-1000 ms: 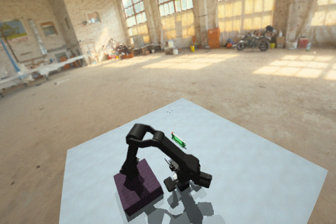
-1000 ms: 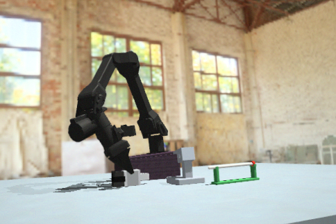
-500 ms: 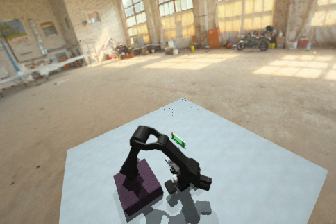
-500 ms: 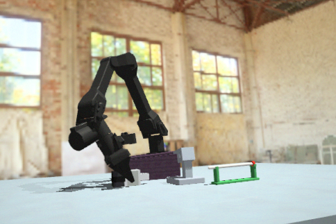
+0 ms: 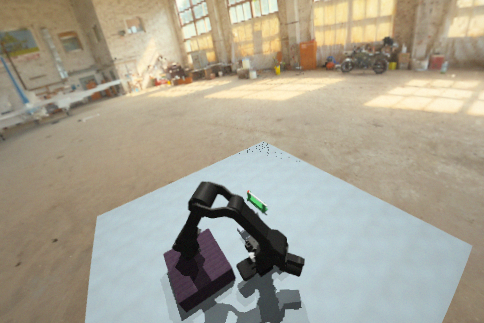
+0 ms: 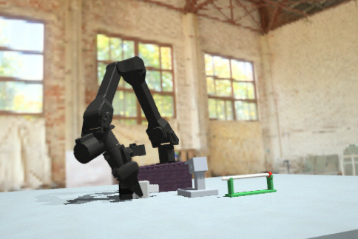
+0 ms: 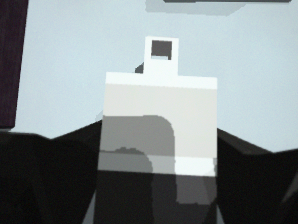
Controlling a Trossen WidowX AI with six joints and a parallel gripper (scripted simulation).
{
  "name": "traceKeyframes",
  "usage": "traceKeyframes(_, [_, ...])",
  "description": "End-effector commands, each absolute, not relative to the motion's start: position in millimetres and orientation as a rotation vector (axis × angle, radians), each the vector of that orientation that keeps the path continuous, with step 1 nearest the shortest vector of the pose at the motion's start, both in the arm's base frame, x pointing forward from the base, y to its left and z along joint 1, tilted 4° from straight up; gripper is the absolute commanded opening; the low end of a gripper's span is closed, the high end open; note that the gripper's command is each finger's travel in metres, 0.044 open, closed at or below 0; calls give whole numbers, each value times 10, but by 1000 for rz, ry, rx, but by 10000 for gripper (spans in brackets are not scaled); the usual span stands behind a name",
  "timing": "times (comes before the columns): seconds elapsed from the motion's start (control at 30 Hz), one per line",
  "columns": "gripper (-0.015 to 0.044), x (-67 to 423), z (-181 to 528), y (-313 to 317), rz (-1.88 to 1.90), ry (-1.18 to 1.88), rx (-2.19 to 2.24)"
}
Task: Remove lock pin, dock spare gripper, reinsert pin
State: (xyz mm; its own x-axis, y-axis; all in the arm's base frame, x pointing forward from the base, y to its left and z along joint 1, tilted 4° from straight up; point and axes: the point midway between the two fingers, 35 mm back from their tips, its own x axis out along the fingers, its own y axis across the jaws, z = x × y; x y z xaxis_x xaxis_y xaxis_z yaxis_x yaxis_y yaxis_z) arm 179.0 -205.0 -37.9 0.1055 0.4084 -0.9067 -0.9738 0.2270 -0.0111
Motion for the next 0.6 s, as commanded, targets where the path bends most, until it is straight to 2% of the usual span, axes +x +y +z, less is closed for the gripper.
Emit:
traceKeyframes(0.0, [236, 1790, -382, -2049, 1181, 942, -768])
traceKeyframes(0.07, [222, 1790, -382, -2049, 1181, 942, -768])
traceKeyframes(0.33, [12, 1812, -155, -2061, 1181, 942, -768])
traceKeyframes(0.57, [0, 1828, 230, -2048, 1181, 942, -769])
